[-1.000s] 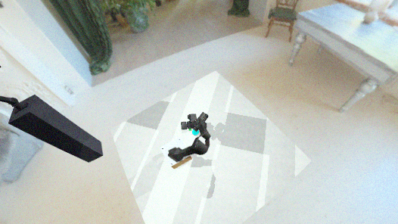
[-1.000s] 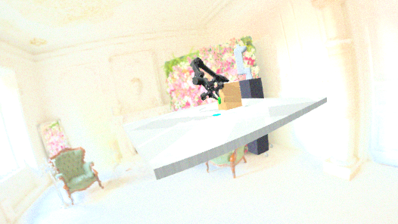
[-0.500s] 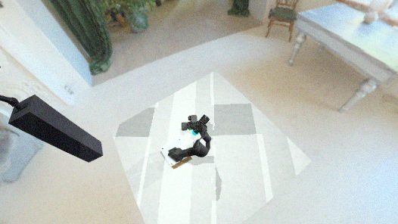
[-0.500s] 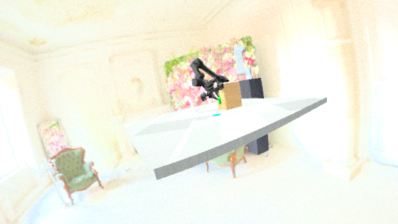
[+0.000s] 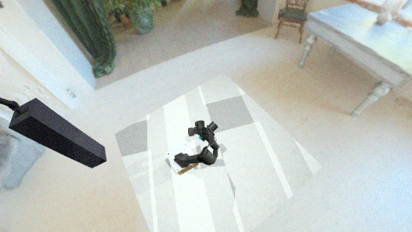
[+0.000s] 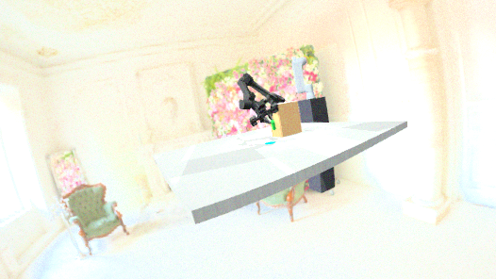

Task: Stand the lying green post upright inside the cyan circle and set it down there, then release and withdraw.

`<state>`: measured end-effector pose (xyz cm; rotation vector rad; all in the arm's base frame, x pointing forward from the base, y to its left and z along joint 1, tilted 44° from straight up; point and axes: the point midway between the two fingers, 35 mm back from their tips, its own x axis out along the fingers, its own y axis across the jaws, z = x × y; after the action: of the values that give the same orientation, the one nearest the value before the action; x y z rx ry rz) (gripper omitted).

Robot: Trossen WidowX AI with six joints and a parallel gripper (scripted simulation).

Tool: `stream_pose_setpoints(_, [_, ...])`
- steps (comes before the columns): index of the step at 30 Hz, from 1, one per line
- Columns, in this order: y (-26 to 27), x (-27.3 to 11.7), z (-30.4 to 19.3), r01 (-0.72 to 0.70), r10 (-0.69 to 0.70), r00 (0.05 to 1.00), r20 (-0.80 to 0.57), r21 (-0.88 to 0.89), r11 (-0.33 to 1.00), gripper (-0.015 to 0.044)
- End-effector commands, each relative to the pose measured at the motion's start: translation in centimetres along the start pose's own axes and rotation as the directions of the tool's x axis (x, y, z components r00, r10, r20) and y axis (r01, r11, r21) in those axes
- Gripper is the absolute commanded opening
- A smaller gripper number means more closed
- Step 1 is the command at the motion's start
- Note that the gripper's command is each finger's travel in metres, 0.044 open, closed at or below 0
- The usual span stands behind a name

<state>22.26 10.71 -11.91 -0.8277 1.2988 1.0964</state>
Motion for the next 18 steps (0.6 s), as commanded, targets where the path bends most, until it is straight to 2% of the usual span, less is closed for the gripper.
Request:
stream_pose_setpoints(1, [-0.01, -0.13, 0.11, 0.003, -0.002, 0.999, 0.035, -0.013, 1.0, 0.0023])
stream_pose_setpoints(18, [-0.09, -0.68, 0.12, 0.025, -0.017, 0.987, 0.158, -0.046, 0.999, 0.0023])
